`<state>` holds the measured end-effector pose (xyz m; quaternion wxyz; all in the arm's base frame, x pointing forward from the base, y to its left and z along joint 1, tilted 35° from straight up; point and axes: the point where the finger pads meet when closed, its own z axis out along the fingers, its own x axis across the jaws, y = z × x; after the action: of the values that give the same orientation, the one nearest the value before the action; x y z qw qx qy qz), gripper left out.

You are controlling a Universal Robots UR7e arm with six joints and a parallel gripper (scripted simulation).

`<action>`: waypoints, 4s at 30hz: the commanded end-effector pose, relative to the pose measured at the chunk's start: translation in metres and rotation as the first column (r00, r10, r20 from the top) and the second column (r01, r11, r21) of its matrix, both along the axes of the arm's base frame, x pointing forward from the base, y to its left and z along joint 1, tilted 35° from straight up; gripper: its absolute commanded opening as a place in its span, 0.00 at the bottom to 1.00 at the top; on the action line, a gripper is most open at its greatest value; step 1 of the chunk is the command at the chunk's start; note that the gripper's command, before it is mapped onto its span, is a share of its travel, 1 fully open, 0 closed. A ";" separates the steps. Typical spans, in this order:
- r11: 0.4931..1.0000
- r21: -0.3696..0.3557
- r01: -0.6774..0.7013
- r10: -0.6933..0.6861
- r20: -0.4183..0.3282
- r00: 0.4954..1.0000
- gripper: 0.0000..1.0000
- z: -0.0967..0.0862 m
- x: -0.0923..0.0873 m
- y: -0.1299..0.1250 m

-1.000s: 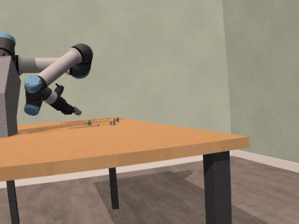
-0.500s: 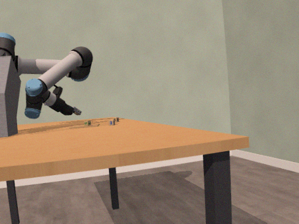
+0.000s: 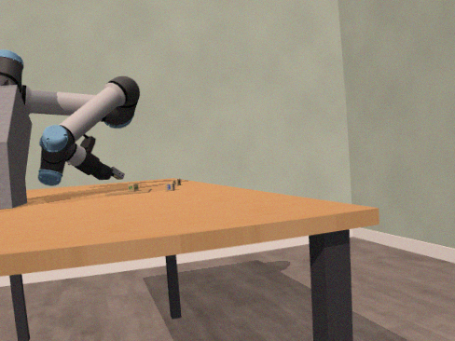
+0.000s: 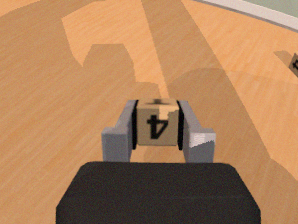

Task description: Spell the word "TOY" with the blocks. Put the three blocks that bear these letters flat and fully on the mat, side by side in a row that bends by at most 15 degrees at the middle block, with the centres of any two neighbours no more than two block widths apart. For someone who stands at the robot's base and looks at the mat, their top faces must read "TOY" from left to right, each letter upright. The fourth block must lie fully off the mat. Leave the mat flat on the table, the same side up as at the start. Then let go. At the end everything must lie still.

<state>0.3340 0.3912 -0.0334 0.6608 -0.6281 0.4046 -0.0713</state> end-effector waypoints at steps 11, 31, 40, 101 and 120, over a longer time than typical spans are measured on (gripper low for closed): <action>1.000 0.000 0.001 -0.001 0.001 1.000 0.49 -0.026 0.000 0.019; 1.000 0.000 0.001 -0.001 0.001 1.000 0.49 -0.027 0.000 0.020; 1.000 0.000 0.001 -0.001 0.001 1.000 0.49 -0.027 0.000 0.020; 1.000 0.000 0.001 -0.001 0.001 1.000 0.79 -0.027 0.000 0.020; 1.000 0.000 0.001 -0.001 0.001 1.000 0.79 -0.013 0.000 0.010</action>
<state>0.3335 0.4066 -0.0543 0.6608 -0.6282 0.4046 -0.0712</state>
